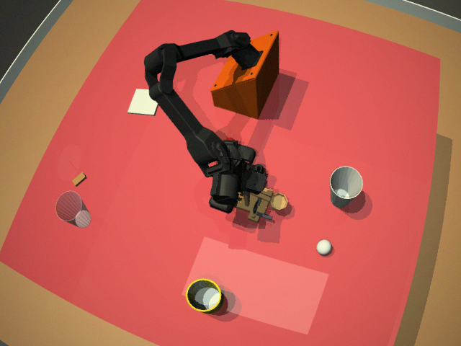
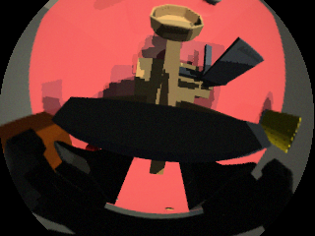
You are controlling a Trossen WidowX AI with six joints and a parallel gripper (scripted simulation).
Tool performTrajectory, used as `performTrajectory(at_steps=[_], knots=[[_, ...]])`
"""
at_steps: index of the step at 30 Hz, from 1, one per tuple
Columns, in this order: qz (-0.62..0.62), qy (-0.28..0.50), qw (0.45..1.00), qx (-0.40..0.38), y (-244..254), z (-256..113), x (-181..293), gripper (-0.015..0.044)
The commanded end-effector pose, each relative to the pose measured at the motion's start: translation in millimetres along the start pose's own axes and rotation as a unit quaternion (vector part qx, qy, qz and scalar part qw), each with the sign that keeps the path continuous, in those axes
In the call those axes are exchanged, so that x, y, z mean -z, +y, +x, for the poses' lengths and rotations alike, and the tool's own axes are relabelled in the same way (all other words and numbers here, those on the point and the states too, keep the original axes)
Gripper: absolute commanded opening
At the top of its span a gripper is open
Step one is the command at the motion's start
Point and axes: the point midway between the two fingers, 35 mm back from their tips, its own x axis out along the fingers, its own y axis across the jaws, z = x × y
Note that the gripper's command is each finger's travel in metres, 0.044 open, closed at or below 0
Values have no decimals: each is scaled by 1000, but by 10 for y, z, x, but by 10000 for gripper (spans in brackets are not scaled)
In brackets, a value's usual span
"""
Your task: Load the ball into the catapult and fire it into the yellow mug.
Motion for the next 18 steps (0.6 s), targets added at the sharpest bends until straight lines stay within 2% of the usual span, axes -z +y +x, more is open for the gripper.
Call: performTrajectory(at_steps=[1,3,5,8,10,14,15,18], knots=[[1,0,1000,2,-9,-14,-3,341],[1,-1,1000,2,-12,-39,-5,394],[1,-2,1000,2,-31,-244,-16,440],[0,-4,1000,1,-23,-767,-21,440],[0,-3,1000,0,3,-984,-11,440],[0,-3,1000,0,7,-1011,-9,440],[-4,-3,1000,6,-20,-885,-34,440],[-4,-3,1000,6,-20,-885,-34,440]])
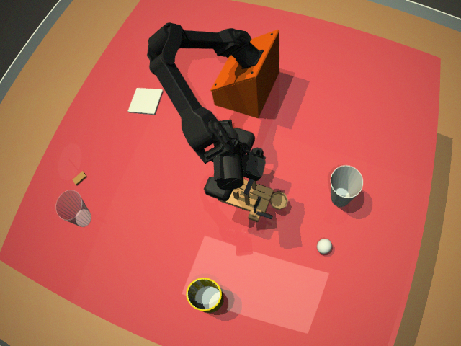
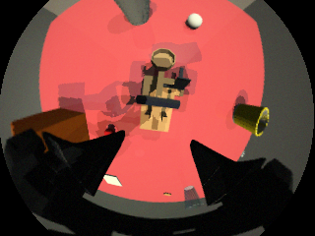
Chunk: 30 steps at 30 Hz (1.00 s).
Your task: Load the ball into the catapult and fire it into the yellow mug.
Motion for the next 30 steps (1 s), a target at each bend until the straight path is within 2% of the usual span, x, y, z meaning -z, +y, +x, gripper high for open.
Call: performTrajectory(at_steps=[1,15,30], knots=[[0,2,1000,-3,15,31,0,440],[230,2,973,-3,20,17,0,440],[474,2,881,-2,26,2,1,440]])
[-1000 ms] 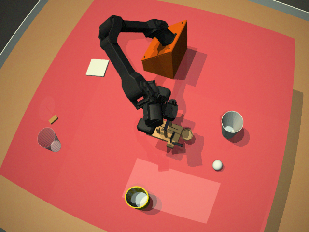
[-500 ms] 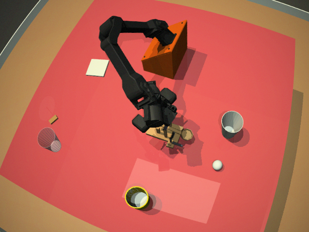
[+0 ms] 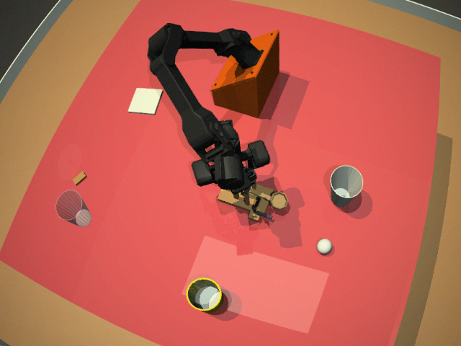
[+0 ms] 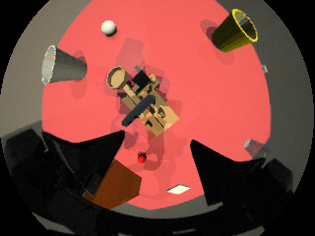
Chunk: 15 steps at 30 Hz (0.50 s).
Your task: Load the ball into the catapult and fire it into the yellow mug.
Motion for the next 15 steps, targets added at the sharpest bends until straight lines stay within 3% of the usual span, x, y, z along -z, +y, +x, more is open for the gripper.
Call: performTrajectory(at_steps=[1,15], knots=[[79,0,997,0,6,-12,4,440],[318,0,948,0,9,-25,9,440]])
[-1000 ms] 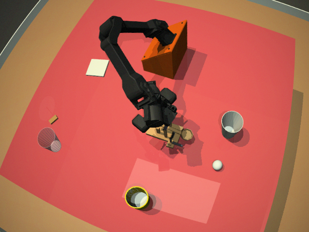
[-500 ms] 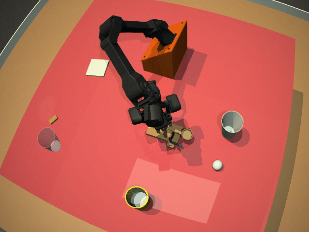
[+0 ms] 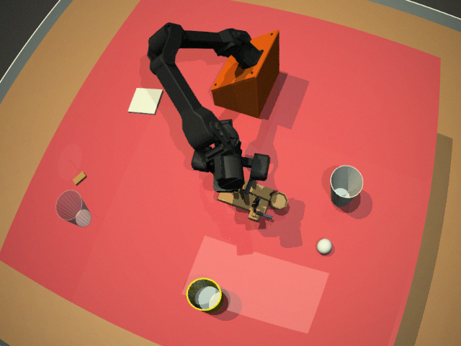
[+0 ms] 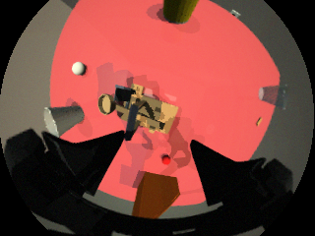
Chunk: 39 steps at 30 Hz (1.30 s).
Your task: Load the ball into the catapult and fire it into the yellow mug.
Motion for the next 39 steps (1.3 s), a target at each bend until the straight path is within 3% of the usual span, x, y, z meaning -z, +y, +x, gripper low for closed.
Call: performTrajectory(at_steps=[1,20,39], knots=[[79,0,997,-1,5,-12,7,440],[399,0,917,-1,5,-29,15,440],[675,0,738,0,3,-47,24,440]])
